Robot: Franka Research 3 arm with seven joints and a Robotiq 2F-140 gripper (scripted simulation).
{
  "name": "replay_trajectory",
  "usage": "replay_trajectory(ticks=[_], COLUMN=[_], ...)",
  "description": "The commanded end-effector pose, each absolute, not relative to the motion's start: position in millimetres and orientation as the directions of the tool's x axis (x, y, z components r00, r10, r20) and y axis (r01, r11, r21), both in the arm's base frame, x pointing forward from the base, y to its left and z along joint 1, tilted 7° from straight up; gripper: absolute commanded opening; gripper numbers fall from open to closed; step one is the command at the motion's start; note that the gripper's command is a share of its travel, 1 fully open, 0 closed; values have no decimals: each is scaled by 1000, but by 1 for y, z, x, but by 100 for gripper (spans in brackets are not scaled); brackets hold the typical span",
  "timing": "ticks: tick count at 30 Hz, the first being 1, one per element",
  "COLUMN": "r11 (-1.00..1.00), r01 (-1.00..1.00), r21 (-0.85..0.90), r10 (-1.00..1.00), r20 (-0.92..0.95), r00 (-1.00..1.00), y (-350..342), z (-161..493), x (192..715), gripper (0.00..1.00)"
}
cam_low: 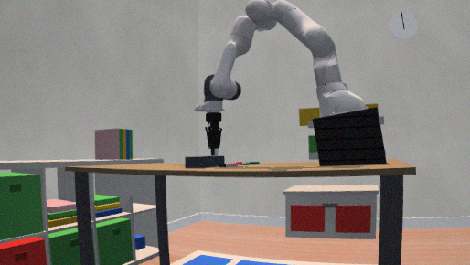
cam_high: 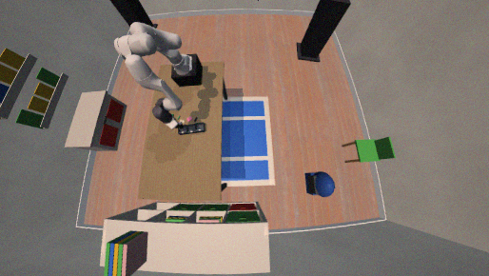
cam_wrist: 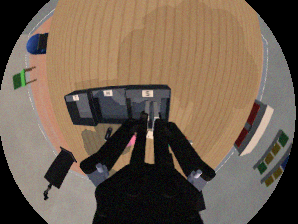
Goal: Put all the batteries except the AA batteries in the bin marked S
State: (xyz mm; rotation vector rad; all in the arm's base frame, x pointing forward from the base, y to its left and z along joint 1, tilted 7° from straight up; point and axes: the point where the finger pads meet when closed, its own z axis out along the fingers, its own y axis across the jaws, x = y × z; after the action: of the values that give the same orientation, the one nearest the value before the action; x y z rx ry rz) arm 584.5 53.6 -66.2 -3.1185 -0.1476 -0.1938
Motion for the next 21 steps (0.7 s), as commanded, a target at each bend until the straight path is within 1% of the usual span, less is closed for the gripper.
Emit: replay_trajectory(ticks=[1, 11, 21], r11=[-996, -996, -996], r01=[93, 93, 93], r21=[-7, -7, -7], r10=[91, 91, 91], r20=[128, 128, 128], r00=[988, 988, 988], y=[53, 53, 53], z=[-66, -66, -53], x=[586, 586, 585], gripper=[5, 5, 5])
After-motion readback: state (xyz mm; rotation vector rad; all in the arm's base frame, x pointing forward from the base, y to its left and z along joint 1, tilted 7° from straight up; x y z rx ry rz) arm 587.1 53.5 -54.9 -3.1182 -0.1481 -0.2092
